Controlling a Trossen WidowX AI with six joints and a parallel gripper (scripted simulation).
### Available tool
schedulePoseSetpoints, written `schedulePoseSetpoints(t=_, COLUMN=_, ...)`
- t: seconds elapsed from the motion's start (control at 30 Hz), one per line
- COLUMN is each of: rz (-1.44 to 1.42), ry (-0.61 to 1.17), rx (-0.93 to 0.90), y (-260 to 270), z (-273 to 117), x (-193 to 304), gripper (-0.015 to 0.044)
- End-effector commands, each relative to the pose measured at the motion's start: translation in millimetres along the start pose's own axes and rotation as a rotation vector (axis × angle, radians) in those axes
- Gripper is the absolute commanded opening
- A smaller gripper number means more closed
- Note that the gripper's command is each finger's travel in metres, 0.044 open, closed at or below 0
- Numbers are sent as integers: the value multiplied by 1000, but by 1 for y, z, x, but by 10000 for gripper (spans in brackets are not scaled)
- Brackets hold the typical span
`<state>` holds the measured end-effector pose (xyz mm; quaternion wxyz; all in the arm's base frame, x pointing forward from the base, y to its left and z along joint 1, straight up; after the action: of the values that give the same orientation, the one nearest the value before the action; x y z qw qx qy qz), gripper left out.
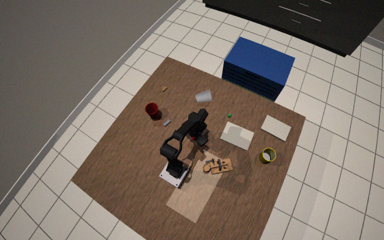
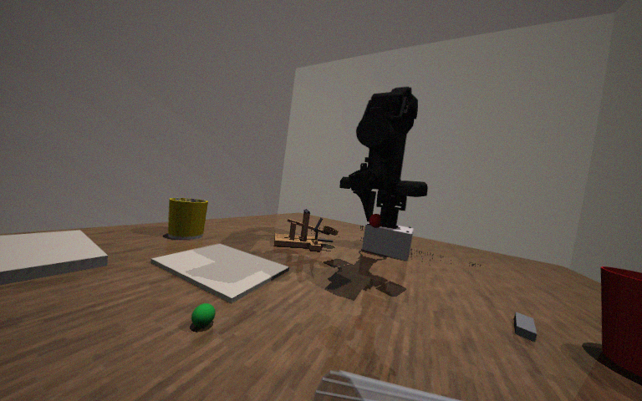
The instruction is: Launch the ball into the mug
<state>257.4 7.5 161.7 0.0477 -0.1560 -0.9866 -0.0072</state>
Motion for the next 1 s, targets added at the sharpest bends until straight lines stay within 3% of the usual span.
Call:
schedulePoseSetpoints(t=0.0, rz=44, ry=34, rx=1, y=-19, z=5, x=-3, gripper=0)
schedulePoseSetpoints(t=0.97, rz=353, ry=154, rx=-34, y=-144, z=22, x=6, gripper=0)
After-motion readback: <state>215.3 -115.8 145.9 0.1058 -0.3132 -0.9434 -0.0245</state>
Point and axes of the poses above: the point midway between the two fingers, 35 mm back from their tips, its own z axis out along the fingers, its own y axis across the jaws, x = y × z, the point moved 9 cm from there along -z, back along the fingers, and after that the axes turned 1 degree about z, right-handed, at the moved point
